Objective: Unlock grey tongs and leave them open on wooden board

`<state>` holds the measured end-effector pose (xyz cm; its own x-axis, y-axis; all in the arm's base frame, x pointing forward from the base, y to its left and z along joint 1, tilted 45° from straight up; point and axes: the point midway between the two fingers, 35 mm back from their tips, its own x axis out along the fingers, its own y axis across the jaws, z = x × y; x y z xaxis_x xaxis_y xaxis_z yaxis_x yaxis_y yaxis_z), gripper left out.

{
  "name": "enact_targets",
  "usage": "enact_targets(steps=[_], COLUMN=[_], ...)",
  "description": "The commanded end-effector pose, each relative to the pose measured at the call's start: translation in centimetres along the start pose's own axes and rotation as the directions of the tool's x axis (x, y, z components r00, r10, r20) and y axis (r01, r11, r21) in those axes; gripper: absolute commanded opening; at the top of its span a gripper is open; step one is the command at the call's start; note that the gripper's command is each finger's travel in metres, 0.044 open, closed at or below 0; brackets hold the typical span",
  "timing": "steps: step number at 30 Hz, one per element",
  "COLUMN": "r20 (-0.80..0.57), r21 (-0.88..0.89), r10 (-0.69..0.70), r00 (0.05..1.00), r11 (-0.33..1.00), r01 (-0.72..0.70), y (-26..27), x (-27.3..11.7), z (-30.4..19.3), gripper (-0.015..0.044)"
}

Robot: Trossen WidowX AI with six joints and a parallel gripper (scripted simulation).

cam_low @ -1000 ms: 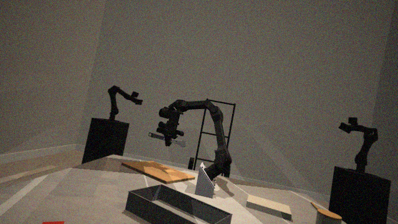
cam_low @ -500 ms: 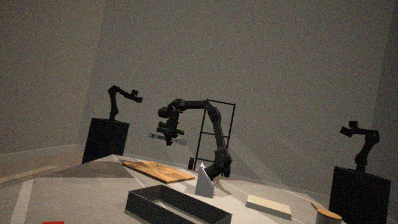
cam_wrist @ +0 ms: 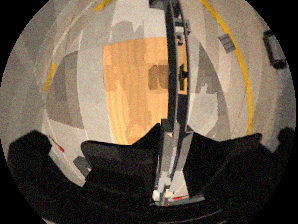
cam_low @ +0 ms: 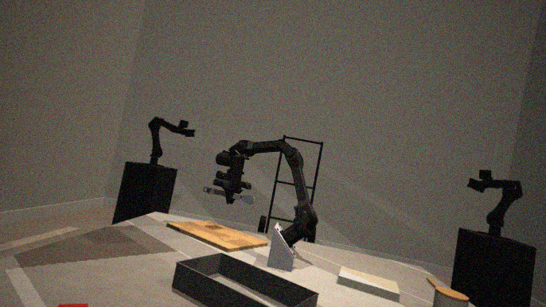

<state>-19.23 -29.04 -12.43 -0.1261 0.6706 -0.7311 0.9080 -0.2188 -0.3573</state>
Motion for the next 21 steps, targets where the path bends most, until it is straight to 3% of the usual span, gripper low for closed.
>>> enact_targets(steps=[1,21], r20=[-0.003,-0.003], r21=[-0.007,-0.006], r10=[-0.003,-0.004], r00=[1.000,1.000], r11=[1.000,1.000], r01=[0.003,0.004], y=[0.0,-0.1], x=[0.7,4.0], z=[0.0,0.1], gripper=[-0.0150,-0.0150])
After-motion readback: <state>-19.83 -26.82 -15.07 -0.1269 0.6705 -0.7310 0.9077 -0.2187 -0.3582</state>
